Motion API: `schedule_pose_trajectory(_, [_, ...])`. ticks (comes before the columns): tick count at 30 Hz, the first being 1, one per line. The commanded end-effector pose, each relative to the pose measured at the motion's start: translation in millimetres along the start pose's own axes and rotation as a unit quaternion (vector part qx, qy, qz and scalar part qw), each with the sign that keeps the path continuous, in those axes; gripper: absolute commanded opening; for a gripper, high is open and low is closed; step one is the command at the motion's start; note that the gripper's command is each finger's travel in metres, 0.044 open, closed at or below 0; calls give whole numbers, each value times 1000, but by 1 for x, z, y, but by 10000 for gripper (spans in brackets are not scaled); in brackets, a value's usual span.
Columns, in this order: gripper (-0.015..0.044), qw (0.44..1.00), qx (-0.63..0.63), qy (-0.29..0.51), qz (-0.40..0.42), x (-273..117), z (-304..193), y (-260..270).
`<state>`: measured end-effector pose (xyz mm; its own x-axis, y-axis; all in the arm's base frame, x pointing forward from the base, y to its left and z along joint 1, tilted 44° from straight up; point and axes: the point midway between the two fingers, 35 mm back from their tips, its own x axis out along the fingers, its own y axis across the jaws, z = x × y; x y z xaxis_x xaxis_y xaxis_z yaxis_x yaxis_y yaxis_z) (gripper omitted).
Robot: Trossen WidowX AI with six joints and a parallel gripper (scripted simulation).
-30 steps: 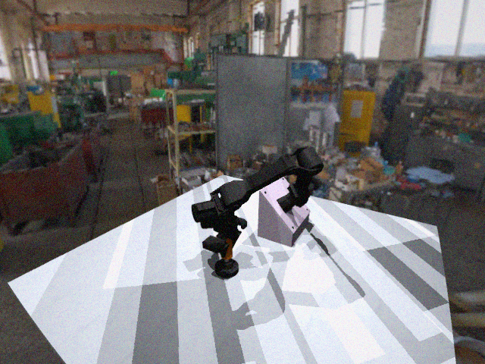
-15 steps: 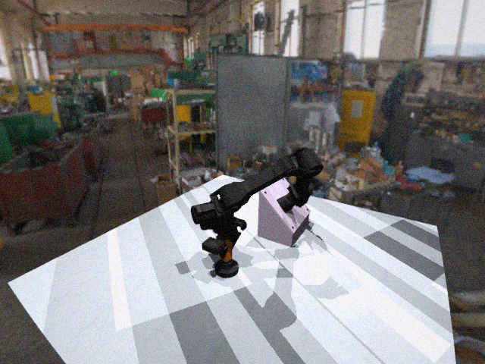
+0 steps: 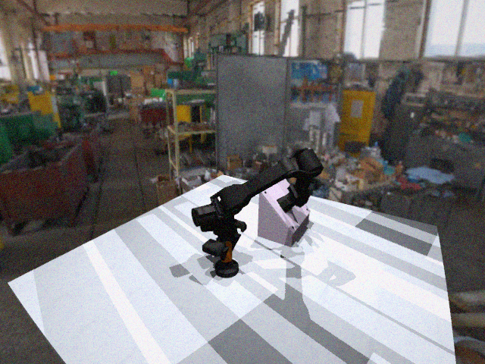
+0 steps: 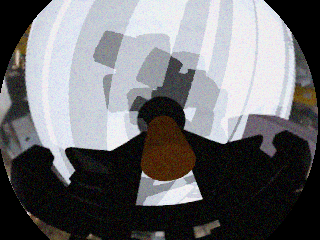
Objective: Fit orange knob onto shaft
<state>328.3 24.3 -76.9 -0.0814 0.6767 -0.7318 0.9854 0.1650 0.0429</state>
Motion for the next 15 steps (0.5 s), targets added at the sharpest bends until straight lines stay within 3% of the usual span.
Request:
schedule_pose_trajectory(1, [0, 1000, 2, 1, 3, 3, 0, 0])
schedule_pose_trajectory(15, [0, 1000, -2, -1, 1, 8, 0, -1])
